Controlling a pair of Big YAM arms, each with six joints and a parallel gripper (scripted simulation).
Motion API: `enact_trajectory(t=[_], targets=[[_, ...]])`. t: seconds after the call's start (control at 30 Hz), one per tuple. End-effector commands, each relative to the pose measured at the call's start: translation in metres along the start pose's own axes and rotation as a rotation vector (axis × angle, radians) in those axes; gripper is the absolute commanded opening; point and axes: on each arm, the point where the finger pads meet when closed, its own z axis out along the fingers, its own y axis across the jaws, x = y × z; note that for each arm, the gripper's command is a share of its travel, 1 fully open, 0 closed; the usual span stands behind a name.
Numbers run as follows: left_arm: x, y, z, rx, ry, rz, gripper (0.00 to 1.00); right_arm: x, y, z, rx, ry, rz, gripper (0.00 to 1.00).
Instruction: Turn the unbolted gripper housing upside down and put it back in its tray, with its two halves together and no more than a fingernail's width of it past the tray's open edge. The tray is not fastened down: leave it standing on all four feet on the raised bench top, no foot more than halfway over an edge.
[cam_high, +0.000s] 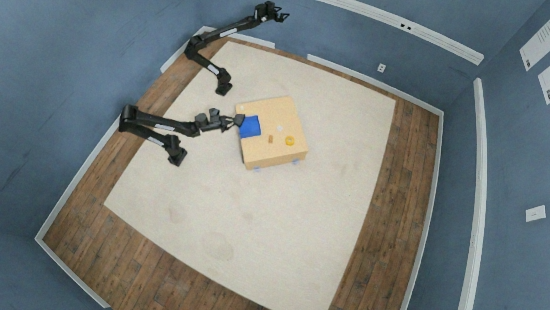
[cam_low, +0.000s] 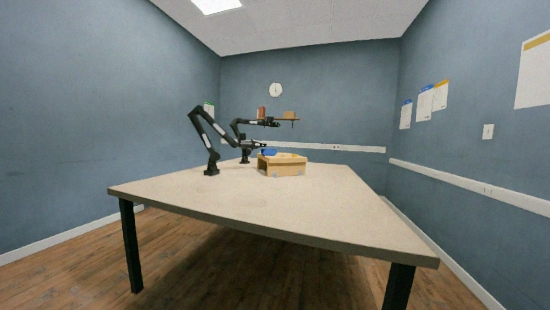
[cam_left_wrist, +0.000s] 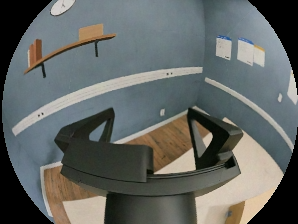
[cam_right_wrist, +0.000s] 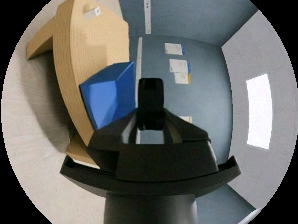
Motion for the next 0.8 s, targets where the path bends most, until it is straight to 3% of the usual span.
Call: enact_trajectory(t=[0.0, 0.5, 0.77], targets=[[-0.018, 0.001, 0.001, -0.001, -0.036, -0.017, 1.0, 0.0, -0.052, 0.015, 0.083, -0.002, 0.003, 0.27], [-0.018, 0.001, 0.001, -0.001, -0.036, -0.017, 1.0, 0.0, -0.063, 0.017, 0.082, -0.002, 0.003, 0.27], [-0.018, 0.001, 0.001, -0.001, -0.036, -0.017, 1.0, 0.0, -0.059, 0.02, 0.074, -0.008, 0.162, 0.27]])
